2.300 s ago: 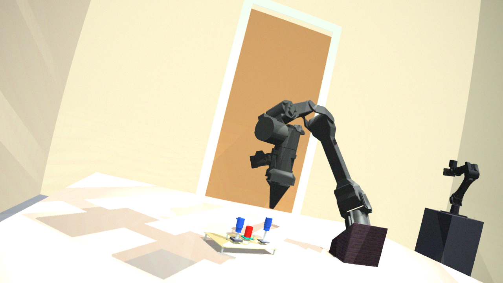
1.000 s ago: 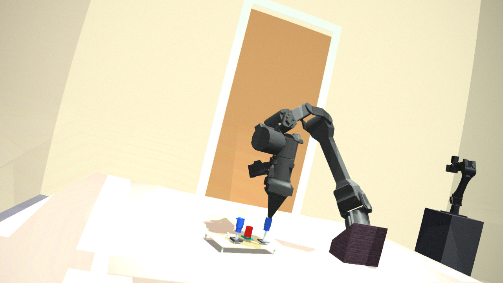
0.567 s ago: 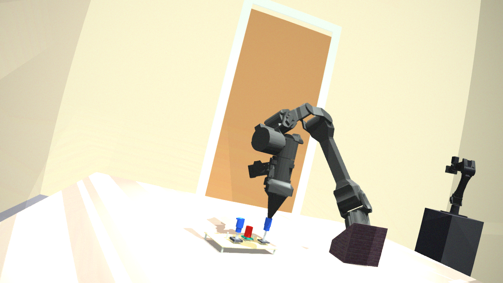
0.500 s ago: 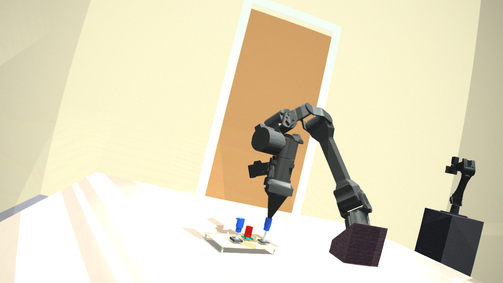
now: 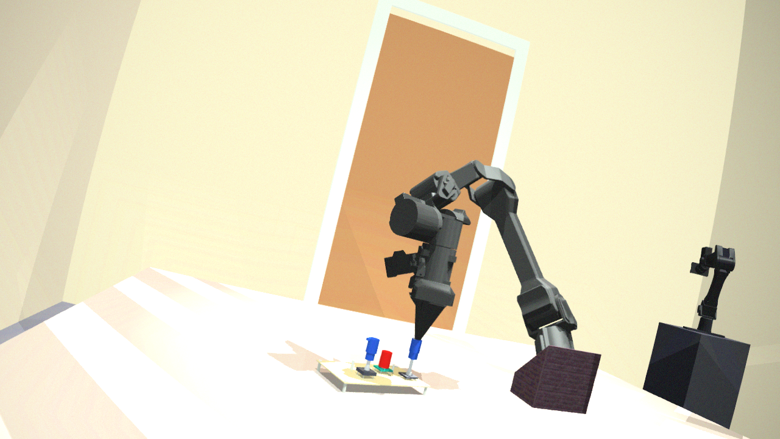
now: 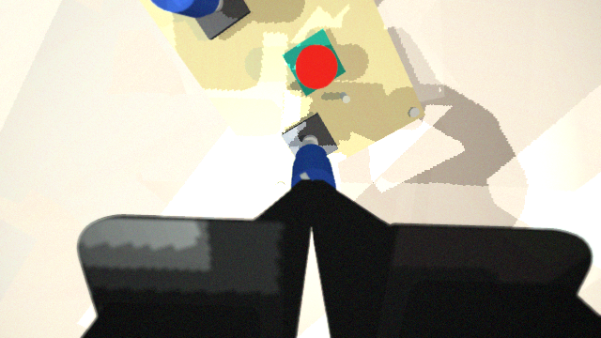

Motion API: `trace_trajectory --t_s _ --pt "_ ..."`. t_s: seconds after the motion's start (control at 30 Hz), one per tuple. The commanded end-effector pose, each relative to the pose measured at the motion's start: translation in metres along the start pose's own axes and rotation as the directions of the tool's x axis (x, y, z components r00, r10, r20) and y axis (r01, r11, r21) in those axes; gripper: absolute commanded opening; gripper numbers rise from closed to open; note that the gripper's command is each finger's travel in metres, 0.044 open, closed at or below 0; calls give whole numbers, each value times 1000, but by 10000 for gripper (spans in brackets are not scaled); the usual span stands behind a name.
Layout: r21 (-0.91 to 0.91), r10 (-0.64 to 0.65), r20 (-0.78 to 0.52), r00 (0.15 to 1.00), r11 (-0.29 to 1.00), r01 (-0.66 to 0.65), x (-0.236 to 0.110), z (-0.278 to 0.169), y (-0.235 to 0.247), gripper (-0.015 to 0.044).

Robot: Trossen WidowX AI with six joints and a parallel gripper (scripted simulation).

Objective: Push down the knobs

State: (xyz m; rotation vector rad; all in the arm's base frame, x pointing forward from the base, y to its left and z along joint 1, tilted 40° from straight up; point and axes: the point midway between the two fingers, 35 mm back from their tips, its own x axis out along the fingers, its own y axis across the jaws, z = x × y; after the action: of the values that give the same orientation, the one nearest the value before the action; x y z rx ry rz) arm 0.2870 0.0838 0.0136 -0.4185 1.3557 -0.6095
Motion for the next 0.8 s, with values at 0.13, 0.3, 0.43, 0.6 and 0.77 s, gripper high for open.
trace_trajectory --t_s 0.13,0.3,0.43,0.6,0.77 --pt "1 -6 3 1000 1000 6 5 1 -1 0" --pt "1 -6 3 1000 1000 6 10 1 -1 0" --pt "1 -6 3 1000 1000 6 12 1 -1 0" --pt "1 -6 3 1000 1000 6 12 1 -1 0" --pt "1 -6 3 1000 1000 6 16 1 -1 0"
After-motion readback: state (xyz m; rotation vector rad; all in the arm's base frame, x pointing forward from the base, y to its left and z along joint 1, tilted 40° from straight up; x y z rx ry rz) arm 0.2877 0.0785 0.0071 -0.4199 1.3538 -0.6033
